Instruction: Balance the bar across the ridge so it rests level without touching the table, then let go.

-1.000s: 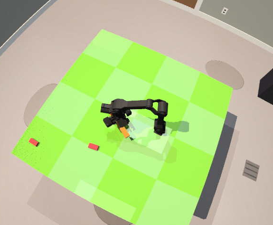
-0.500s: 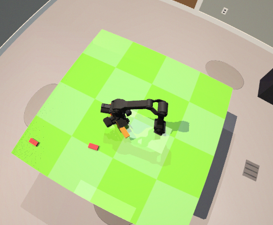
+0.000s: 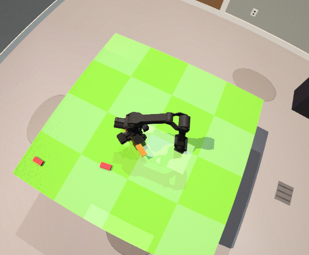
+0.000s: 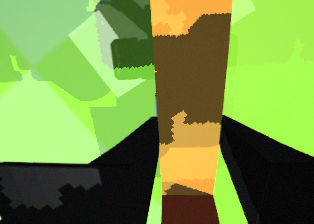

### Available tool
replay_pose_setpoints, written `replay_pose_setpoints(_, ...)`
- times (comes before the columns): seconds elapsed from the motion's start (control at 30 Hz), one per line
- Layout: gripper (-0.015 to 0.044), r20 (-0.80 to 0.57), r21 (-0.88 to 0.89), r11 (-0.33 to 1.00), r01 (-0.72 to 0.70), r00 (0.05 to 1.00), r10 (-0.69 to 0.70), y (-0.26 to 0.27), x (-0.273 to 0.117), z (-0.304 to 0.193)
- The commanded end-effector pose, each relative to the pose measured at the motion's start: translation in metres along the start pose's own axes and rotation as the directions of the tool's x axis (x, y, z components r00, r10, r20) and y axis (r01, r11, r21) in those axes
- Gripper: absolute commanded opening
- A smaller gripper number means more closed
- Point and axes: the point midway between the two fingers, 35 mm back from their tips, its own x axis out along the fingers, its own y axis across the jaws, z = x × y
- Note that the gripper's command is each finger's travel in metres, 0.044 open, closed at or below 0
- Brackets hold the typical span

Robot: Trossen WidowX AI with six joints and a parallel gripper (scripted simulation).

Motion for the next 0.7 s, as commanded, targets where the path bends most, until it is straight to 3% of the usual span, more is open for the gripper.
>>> replay_pose_setpoints(0.0,0.0000,0.003,-0.004,1.000,-0.004,1.000,0.004,0.0010,0.0040,0.0009)
replay_pose_setpoints(0.67,0.0000,0.003,-0.004,1.000,-0.004,1.000,0.004,0.0010,0.0020,0.0012)
